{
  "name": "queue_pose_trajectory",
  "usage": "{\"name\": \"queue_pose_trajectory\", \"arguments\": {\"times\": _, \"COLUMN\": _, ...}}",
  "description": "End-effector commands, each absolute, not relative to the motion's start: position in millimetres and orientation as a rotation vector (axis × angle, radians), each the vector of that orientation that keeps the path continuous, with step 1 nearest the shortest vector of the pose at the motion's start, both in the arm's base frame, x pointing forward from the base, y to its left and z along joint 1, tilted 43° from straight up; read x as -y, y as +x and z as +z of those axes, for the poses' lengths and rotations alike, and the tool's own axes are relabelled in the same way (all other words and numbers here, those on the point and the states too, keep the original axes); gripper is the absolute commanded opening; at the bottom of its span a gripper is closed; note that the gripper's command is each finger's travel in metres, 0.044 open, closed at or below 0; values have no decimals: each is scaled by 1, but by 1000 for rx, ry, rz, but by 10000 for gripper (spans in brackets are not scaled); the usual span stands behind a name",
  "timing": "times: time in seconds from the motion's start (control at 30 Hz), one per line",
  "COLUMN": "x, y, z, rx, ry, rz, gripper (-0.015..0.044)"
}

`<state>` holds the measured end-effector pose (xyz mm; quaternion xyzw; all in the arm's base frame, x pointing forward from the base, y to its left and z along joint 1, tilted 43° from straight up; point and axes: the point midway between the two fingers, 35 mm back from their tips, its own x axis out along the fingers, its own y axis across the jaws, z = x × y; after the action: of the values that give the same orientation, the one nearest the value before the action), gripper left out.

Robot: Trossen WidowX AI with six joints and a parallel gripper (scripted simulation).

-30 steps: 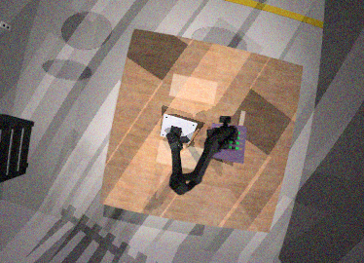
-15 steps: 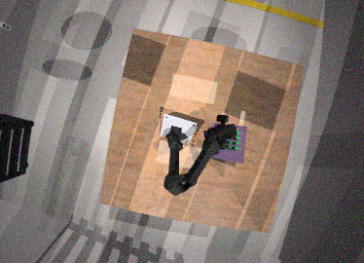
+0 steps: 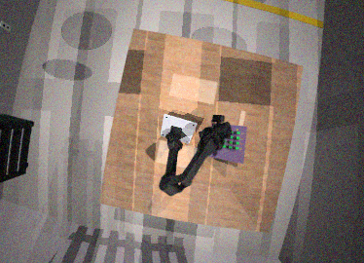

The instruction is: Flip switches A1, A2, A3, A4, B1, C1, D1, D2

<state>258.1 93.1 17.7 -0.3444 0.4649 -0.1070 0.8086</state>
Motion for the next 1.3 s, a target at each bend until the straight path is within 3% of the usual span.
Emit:
{"name": "queue_pose_trajectory", "arguments": {"times": 0.0, "x": -80, "y": 270, "z": 3, "rx": -1008, "ry": -734, "rz": -242, "gripper": 0}}
{"name": "queue_pose_trajectory", "arguments": {"times": 1.27, "x": -64, "y": 287, "z": -18, "rx": -1011, "ry": -735, "rz": -245, "gripper": 0}}
